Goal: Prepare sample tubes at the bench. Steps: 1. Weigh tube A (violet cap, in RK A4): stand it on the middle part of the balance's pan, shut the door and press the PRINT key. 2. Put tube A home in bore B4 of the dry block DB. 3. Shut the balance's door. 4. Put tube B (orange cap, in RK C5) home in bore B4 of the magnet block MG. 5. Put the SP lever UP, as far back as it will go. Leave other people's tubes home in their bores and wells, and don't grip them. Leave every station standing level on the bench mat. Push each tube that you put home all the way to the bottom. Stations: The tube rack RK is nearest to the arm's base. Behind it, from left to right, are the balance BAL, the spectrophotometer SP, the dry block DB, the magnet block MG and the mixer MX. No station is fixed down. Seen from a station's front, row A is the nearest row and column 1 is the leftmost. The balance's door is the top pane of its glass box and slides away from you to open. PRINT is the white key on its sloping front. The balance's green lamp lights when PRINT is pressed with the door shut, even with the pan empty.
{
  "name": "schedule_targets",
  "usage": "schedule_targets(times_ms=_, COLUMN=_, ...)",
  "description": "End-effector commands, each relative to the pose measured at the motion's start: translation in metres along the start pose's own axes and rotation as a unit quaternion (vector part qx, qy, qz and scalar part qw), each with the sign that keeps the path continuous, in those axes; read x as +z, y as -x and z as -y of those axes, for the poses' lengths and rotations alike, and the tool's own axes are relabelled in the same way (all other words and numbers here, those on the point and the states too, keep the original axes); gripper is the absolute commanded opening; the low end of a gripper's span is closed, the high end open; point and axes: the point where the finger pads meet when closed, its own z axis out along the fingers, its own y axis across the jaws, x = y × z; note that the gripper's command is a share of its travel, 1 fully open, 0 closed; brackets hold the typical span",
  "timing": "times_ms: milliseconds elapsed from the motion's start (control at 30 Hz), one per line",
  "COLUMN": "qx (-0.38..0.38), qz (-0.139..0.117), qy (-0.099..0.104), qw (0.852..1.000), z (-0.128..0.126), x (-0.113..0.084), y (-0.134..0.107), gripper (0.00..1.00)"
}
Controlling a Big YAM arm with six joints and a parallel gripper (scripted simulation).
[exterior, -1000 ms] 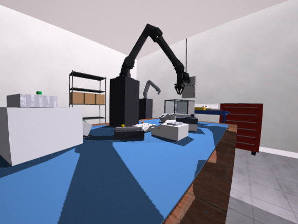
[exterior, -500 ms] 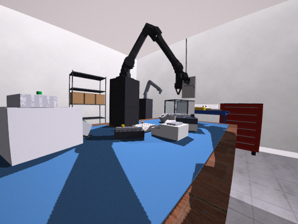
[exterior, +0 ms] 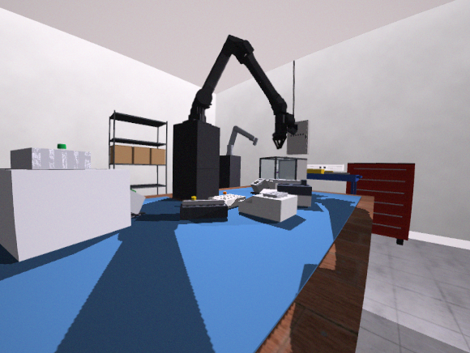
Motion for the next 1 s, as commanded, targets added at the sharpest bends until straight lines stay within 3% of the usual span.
schedule_targets(times_ms=0, qx=-0.086, qz=0.018, qy=0.008, qw=0.996, z=0.002, x=-0.012, y=0.008, gripper=0.36)
schedule_targets(times_ms=200, qx=-0.177, qz=0.020, qy=0.006, qw=0.984, z=0.004, x=-0.012, y=0.001, gripper=0.36)
schedule_targets(times_ms=567, qx=-0.175, qz=0.015, qy=0.004, qw=0.984, z=-0.001, x=-0.009, y=0.005, gripper=0.36)
schedule_targets(times_ms=633, qx=-0.177, qz=-0.001, qy=0.002, qw=0.984, z=0.007, x=0.011, y=-0.007, gripper=0.36)
schedule_targets(times_ms=967, qx=-0.174, qz=-0.001, qy=0.002, qw=0.985, z=0.007, x=0.024, y=-0.007, gripper=0.36)
